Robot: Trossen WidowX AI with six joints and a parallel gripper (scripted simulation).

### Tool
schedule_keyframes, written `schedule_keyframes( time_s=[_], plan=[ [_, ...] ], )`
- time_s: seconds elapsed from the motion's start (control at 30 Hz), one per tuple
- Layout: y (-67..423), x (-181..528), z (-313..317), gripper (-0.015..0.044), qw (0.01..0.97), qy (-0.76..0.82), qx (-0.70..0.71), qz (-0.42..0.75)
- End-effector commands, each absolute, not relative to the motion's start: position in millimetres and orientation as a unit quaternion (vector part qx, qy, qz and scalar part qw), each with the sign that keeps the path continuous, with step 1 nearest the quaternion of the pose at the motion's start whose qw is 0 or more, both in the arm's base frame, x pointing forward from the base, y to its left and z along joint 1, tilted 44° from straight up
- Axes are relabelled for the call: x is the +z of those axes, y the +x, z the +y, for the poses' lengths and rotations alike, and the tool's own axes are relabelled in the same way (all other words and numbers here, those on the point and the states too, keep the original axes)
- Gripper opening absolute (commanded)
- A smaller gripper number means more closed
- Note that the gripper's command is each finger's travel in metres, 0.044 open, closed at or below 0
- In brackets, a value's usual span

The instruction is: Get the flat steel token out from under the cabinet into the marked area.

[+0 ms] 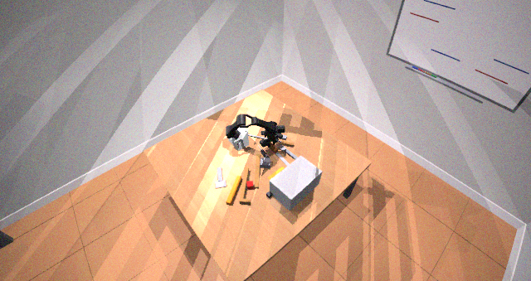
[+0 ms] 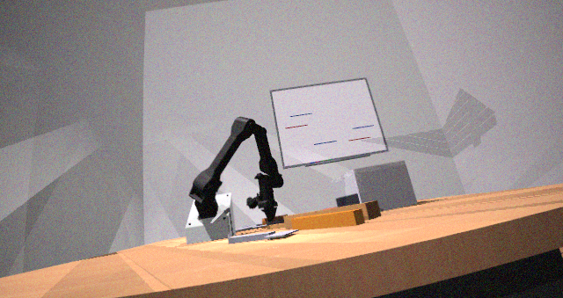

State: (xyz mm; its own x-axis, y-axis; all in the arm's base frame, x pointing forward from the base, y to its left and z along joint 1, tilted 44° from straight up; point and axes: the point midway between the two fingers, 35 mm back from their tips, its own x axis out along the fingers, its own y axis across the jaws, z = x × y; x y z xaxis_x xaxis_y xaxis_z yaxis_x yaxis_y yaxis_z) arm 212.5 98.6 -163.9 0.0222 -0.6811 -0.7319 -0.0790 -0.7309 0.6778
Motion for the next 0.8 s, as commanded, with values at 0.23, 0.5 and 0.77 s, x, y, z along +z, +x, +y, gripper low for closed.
schedule_keyframes(
  time_s=[0.23,0.5,0.77],
  plan=[
    [212.8,-163.8,98.8,0.0111,0.235,0.675,-0.640,-0.281],
    [214.0,-163.7,98.8,0.0000,0.235,0.675,-0.640,-0.282],
    [225.1,-162.9,98.5,0.0000,0.237,0.674,-0.641,-0.282]
  ],
)
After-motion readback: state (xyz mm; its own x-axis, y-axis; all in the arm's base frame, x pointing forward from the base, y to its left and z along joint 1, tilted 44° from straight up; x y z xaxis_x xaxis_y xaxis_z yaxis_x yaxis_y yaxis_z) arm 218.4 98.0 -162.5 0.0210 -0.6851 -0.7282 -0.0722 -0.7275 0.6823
